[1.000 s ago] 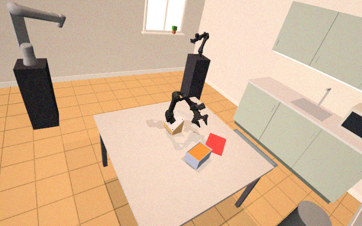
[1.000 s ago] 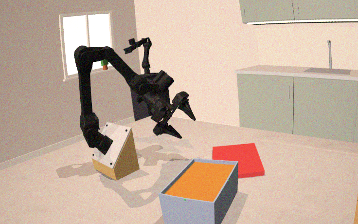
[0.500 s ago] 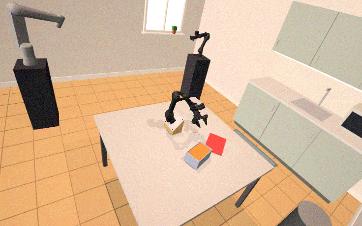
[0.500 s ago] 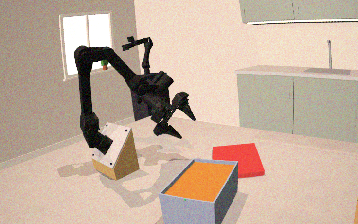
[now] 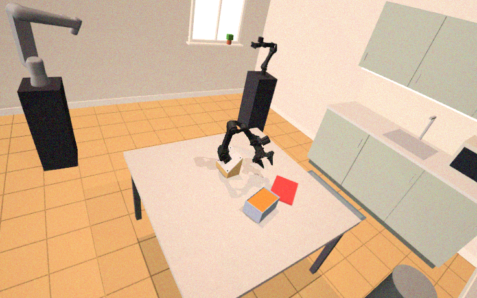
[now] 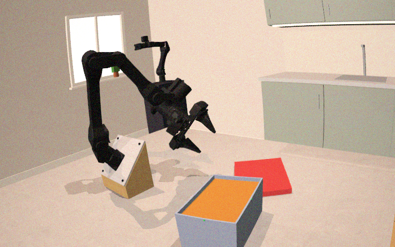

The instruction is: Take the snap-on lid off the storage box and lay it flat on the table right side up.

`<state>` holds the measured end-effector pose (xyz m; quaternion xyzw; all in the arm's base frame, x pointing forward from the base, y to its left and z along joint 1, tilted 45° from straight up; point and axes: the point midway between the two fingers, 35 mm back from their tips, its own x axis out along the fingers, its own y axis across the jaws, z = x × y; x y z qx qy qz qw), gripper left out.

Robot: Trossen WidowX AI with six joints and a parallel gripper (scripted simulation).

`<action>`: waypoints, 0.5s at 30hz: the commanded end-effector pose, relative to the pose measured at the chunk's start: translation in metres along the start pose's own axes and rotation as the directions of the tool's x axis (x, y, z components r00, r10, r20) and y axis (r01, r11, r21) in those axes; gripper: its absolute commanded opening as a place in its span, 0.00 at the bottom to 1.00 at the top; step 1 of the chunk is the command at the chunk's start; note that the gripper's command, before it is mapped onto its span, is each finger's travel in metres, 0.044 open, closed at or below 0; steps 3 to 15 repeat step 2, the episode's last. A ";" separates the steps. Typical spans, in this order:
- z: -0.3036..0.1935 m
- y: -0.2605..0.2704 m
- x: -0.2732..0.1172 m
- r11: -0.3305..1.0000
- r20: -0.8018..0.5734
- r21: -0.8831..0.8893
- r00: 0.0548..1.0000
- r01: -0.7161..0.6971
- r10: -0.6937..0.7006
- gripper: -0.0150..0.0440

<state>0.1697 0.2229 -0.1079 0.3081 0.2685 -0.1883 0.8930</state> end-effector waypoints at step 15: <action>0.000 0.000 0.000 1.000 0.003 0.004 1.000 -0.003 0.003 0.87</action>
